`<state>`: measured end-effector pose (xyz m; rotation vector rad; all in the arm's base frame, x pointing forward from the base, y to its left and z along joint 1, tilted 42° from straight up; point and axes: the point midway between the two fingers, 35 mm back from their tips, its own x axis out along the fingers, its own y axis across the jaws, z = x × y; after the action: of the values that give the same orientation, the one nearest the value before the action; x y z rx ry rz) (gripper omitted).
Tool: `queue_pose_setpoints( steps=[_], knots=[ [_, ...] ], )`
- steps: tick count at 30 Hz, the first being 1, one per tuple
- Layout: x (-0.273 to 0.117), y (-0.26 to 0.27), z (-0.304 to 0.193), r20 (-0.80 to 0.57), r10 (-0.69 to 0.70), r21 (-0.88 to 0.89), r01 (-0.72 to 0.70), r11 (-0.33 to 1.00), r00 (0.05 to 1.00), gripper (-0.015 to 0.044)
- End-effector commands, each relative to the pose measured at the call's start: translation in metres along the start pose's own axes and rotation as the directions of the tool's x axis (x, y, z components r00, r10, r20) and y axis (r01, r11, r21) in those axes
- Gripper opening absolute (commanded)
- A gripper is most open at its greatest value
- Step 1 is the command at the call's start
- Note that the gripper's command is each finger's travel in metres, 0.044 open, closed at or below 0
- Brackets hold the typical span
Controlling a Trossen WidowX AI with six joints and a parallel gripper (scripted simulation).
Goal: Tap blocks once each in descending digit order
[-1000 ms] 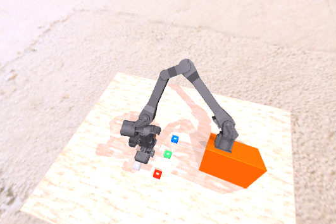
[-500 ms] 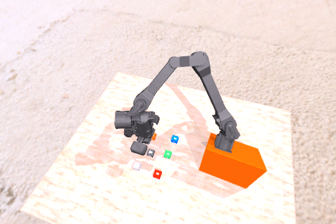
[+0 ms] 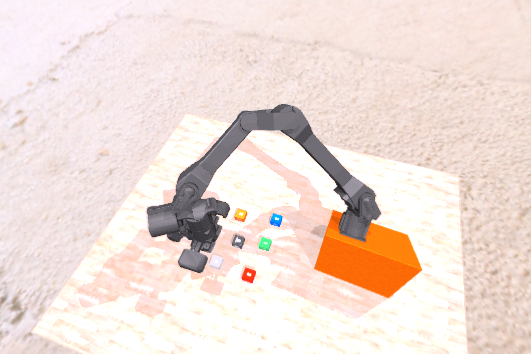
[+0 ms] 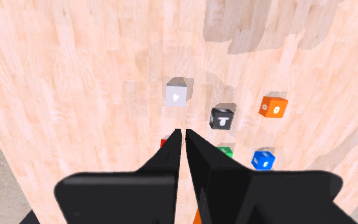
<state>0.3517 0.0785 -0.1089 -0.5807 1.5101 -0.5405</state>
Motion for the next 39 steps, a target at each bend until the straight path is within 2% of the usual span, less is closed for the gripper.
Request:
queue_pose_setpoints(
  steps=[1,4,6,31,39],
  knots=[
    [0.006,0.005,0.005,-0.006,0.003,0.017,-0.003,1.0,1.0,0.002],
    [0.066,0.005,0.005,-0.006,0.001,0.017,-0.001,1.0,1.0,0.002],
    [0.083,0.004,0.003,-0.007,-0.002,0.017,0.002,1.0,1.0,0.002],
    [0.114,0.004,0.003,-0.007,-0.003,0.017,0.004,1.0,1.0,0.002],
    [0.107,0.005,0.005,-0.002,0.002,0.021,-0.002,1.0,1.0,0.002]
  ],
)
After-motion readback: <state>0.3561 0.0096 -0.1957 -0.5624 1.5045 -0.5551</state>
